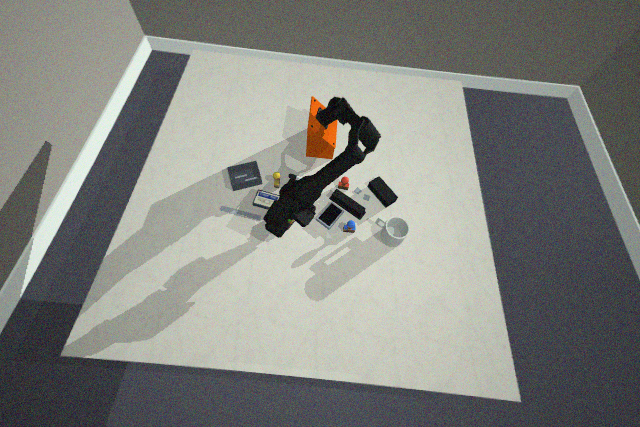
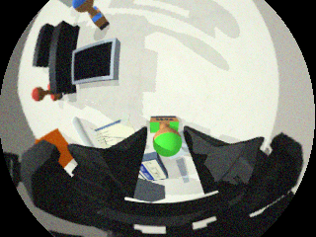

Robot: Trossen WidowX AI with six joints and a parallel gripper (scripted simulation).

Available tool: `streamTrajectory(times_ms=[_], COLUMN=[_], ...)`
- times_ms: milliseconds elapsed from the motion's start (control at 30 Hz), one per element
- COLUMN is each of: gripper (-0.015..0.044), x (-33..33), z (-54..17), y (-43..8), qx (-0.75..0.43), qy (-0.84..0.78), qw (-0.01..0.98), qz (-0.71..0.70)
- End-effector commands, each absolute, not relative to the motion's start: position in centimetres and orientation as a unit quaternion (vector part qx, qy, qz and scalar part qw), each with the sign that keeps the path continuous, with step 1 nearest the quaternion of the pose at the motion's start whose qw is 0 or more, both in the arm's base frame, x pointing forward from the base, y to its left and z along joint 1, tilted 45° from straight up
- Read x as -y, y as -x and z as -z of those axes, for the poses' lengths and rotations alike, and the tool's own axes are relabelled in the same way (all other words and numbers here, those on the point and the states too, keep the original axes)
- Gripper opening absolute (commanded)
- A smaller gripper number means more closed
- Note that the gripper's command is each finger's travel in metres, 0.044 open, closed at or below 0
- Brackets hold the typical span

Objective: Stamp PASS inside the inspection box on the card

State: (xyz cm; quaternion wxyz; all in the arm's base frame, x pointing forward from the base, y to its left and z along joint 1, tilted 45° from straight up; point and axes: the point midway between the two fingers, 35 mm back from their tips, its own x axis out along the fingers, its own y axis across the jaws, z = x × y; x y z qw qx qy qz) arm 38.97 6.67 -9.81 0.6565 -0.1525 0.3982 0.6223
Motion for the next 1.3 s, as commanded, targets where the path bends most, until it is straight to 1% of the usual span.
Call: streamTrajectory(times_ms=[0,267,1267], gripper=[0.0269,0.0269,0.0269], x=[-6.5,1.3,1.4], z=[9.6,1.7,1.5], y=[-39.1,-40.3,-40.3], qx=[-0.398,-0.400,-0.400], qy=[0.153,0.152,0.150], qw=[0.656,0.656,0.658], qz=[-0.622,-0.621,-0.620])
